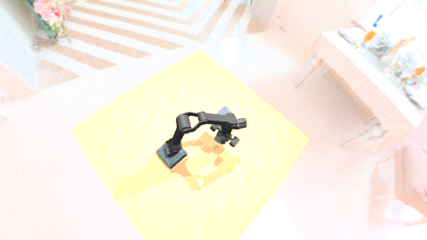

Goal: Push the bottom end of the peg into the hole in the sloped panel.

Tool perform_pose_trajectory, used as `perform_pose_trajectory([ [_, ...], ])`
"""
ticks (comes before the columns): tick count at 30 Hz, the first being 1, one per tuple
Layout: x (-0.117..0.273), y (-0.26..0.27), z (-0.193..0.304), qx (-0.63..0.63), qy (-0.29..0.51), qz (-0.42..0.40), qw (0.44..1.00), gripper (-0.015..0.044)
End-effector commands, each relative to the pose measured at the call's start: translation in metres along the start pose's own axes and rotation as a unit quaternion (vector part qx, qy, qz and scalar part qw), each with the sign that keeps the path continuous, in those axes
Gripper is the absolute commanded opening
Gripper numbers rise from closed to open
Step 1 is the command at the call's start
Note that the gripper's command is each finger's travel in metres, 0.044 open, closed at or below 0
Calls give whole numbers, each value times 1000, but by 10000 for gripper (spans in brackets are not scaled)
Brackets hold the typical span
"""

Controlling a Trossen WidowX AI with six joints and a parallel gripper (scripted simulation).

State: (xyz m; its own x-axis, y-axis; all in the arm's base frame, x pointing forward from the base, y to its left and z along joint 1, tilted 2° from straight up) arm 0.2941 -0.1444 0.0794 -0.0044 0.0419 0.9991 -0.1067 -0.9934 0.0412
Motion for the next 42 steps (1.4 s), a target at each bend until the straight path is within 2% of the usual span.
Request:
perform_pose_trajectory([
  [1, 16, 0, 0, -2, 1, 2, 1000, 0],
  [10, 26, -1, 1, 13, 4, 0, 1000, 0],
  [42, 27, -19, 7, 201, 45, -31, 978, 0],
])
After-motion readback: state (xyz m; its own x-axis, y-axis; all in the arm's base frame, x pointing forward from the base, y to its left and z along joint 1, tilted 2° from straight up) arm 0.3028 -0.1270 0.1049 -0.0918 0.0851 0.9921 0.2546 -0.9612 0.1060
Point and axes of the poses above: the point midway between the two fingers, 35 mm back from their tips, its own x axis back along the fingers, its own y axis across the jaws, z = x × y, the point moved 1 cm from there along x, back along the fingers, and after that the axes turned 14 degrees about -x, right-handed, at the moved point
